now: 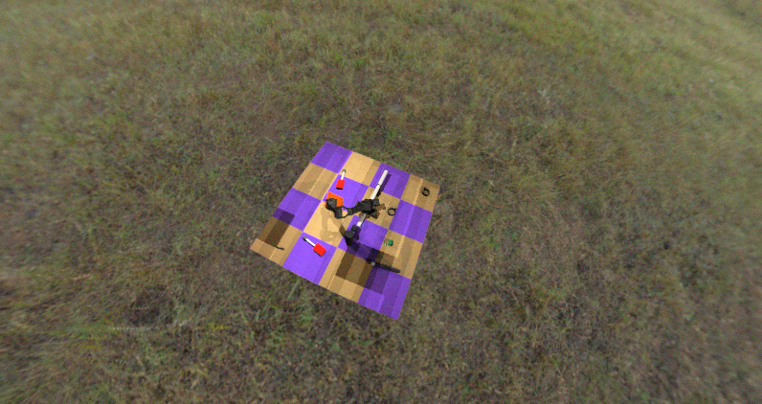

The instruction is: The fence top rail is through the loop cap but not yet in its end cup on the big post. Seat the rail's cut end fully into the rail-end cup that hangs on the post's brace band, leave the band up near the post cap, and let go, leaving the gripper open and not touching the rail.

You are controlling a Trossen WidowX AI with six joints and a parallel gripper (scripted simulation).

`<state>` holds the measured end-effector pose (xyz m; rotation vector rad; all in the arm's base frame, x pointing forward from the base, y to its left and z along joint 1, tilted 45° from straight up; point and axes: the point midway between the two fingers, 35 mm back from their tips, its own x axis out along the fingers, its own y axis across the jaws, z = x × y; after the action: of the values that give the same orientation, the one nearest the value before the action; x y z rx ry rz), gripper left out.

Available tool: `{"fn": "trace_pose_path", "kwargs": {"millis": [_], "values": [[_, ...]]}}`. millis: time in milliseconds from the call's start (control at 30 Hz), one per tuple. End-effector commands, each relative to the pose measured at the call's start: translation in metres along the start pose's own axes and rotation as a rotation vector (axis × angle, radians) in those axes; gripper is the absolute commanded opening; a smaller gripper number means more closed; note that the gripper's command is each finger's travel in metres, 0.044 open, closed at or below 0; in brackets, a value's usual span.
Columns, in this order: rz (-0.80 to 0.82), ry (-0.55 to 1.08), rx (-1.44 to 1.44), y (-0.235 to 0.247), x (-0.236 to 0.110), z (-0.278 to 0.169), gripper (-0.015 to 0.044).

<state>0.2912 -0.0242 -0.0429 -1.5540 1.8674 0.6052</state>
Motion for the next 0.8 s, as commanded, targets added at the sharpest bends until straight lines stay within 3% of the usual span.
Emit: {"fn": "trace_pose_path", "kwargs": {"millis": [0, 167, 333, 767], "values": [[-0.002, 0.005, -0.005, 0.000, 0.001, -0.001, 0.0158], [-0.002, 0.005, -0.005, 0.000, 0.001, -0.001, 0.0124], [-0.002, 0.005, -0.005, 0.001, -0.005, 0.000, 0.0000], [0.021, 0.142, 0.000, 0.002, -0.037, -0.012, 0.0000]]}}
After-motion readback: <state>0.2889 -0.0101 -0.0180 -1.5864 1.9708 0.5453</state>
